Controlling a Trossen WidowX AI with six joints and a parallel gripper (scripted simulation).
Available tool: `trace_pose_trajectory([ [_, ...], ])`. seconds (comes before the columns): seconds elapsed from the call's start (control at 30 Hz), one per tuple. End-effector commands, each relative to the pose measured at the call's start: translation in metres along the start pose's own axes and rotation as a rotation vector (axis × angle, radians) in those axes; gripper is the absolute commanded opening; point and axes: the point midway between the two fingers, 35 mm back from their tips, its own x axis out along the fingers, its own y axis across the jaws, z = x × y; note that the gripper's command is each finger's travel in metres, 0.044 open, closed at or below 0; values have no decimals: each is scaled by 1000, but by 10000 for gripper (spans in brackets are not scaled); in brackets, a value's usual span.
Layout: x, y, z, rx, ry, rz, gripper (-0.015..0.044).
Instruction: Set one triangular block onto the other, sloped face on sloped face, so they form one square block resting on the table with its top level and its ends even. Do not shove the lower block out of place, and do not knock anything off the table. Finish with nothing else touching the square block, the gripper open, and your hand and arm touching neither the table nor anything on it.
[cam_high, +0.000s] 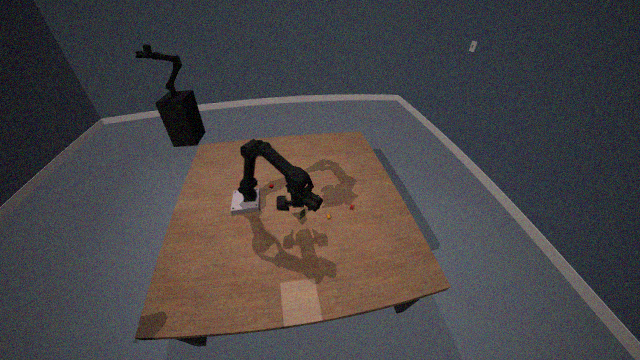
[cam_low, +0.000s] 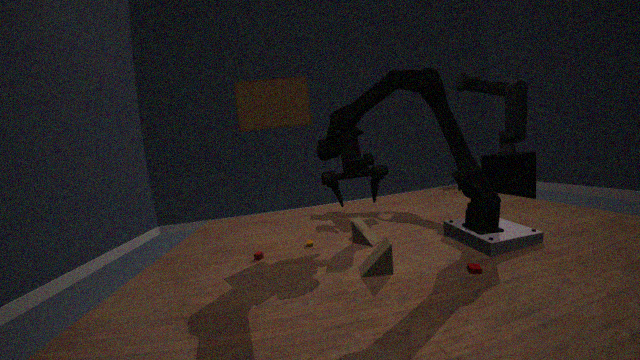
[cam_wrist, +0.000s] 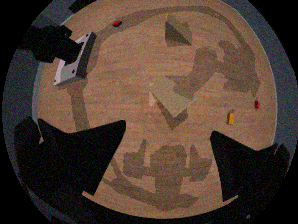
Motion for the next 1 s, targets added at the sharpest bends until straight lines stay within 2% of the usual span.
trace_pose_trajectory([
  [0.0, -3, -37, 13, -715, -73, 188, 440],
  [0.5, -2, -37, 13, -715, -74, 189, 440],
  [0.97, 20, -34, 12, -723, -87, 207, 440],
])
